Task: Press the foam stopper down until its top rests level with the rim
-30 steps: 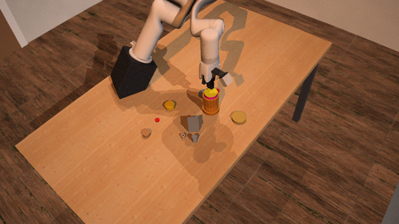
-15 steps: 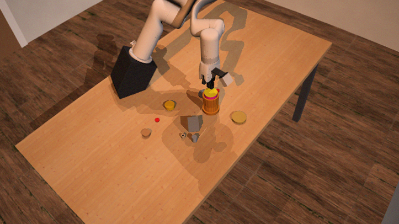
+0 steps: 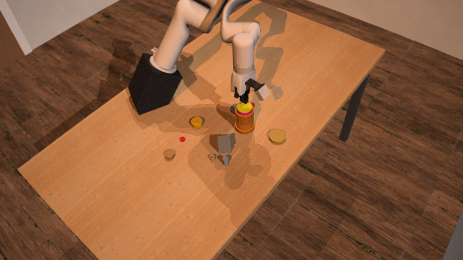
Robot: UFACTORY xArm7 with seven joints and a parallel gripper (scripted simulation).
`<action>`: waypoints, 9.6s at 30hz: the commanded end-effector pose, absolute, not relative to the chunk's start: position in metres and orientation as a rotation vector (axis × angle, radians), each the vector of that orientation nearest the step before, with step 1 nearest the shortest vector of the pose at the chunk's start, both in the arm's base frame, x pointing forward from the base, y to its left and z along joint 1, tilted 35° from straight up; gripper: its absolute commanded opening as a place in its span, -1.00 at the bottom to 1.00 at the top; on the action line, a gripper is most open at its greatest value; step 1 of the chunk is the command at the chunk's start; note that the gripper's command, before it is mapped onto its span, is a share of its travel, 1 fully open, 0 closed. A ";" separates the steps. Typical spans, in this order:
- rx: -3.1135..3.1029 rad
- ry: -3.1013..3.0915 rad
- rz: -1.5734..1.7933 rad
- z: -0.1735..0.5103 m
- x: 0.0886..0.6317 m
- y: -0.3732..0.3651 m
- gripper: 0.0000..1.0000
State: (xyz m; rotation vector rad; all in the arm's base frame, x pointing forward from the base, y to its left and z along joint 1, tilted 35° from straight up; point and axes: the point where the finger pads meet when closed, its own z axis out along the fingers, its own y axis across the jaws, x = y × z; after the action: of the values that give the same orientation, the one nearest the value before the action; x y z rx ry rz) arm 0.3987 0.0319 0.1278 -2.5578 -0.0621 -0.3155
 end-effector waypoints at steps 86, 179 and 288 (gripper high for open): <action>-2.559 -0.061 -0.318 0.089 0.412 0.055 -1.00; -2.559 -0.061 -0.318 0.118 0.405 0.036 -1.00; -2.559 -0.061 -0.318 0.085 0.413 0.058 -1.00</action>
State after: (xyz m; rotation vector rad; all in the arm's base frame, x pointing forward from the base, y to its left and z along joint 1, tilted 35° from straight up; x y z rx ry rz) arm 0.4129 0.0609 0.0815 -2.5583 -0.0628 -0.3138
